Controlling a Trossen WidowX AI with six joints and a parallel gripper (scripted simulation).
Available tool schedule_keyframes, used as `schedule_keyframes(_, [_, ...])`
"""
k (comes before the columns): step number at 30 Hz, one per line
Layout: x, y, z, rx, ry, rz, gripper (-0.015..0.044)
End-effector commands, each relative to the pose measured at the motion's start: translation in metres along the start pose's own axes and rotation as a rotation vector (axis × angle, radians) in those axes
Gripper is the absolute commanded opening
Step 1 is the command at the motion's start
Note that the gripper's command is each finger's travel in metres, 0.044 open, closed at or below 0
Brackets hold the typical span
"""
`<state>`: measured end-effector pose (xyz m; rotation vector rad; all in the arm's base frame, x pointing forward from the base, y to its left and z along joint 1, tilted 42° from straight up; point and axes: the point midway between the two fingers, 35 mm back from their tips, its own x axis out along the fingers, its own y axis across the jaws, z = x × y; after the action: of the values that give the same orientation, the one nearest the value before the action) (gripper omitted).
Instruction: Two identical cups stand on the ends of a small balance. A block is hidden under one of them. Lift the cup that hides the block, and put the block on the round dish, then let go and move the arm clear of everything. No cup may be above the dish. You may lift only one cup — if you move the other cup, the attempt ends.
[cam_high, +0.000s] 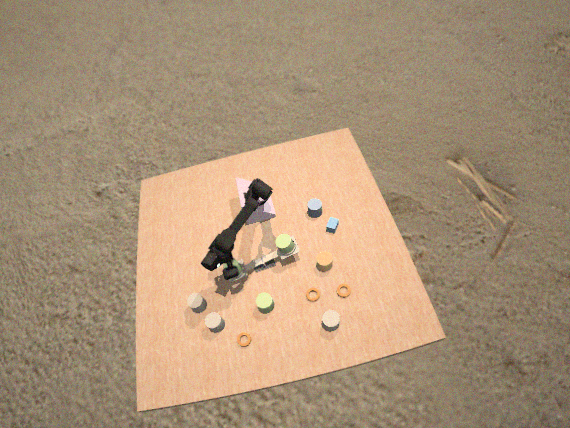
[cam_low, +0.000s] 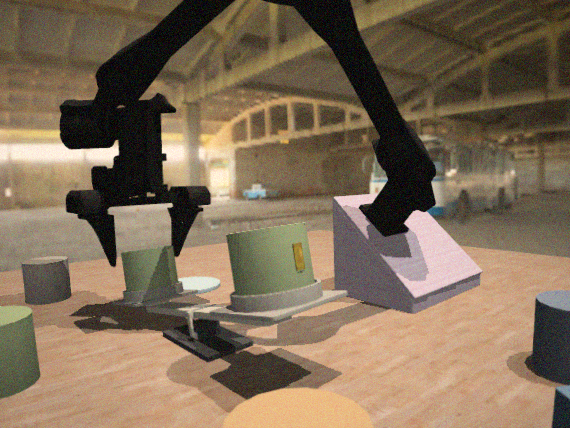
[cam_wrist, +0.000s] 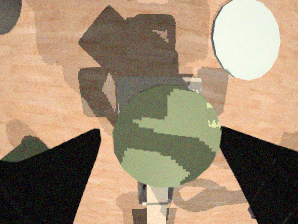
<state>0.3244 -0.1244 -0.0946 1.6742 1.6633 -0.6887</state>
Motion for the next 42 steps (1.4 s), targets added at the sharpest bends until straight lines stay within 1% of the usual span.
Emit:
schedule_keyframes(1, [0.011,-0.003,-0.003,0.007,0.012,-0.007,0.044])
schedule_keyframes(15, [0.029,-0.004,-0.004,0.007,0.014,-0.007,0.044])
schedule_keyframes(17, [0.029,-0.004,-0.004,0.007,0.014,-0.007,0.0387])
schedule_keyframes(29, [0.029,-0.004,-0.004,0.007,0.014,-0.007,0.0308])
schedule_keyframes(40, [0.02,-0.002,-0.002,0.007,0.012,-0.007,0.0019])
schedule_keyframes(41, [0.019,-0.002,-0.002,0.007,0.012,-0.007,0.0])
schedule_keyframes(42, [0.018,-0.002,-0.002,0.007,0.012,-0.007,0.0])
